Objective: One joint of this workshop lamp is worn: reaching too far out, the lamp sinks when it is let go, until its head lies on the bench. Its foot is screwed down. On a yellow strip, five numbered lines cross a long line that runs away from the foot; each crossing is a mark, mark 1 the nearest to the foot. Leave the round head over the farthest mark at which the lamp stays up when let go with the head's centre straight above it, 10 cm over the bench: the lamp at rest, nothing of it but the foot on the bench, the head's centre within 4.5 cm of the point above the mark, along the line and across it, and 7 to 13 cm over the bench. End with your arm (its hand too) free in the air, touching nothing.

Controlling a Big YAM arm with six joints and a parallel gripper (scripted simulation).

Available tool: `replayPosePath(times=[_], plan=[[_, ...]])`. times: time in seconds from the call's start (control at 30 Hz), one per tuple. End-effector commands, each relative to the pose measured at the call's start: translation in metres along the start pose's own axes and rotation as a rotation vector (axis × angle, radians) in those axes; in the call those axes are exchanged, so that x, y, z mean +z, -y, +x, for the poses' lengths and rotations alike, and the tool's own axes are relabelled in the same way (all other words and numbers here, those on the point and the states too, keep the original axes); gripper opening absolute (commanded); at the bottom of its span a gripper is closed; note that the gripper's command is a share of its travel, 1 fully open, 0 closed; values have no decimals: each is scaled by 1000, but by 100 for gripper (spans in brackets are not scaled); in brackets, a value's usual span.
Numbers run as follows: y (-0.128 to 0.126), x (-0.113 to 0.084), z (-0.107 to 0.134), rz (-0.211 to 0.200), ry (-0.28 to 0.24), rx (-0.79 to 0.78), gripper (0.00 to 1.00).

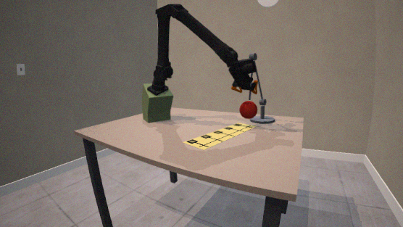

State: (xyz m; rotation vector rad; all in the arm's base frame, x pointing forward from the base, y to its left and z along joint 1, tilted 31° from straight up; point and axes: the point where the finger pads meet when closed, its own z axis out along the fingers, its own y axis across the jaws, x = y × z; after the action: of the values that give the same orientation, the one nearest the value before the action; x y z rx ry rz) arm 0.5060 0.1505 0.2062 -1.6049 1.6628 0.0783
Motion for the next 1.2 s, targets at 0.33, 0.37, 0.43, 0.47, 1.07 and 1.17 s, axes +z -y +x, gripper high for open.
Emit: replayPosePath(times=[0.33, 0.37, 0.43, 0.47, 1.07, 1.17], plan=[[7, -2, -10, 12, 13, -14, 0], [7, -2, -9, 12, 11, -13, 0], [5, -2, -7, 10, 9, -11, 0], [5, -2, -6, 10, 8, -10, 0], [4, -3, -4, 13, 3, -9, 0], [5, -3, -4, 14, 3, -9, 0]])
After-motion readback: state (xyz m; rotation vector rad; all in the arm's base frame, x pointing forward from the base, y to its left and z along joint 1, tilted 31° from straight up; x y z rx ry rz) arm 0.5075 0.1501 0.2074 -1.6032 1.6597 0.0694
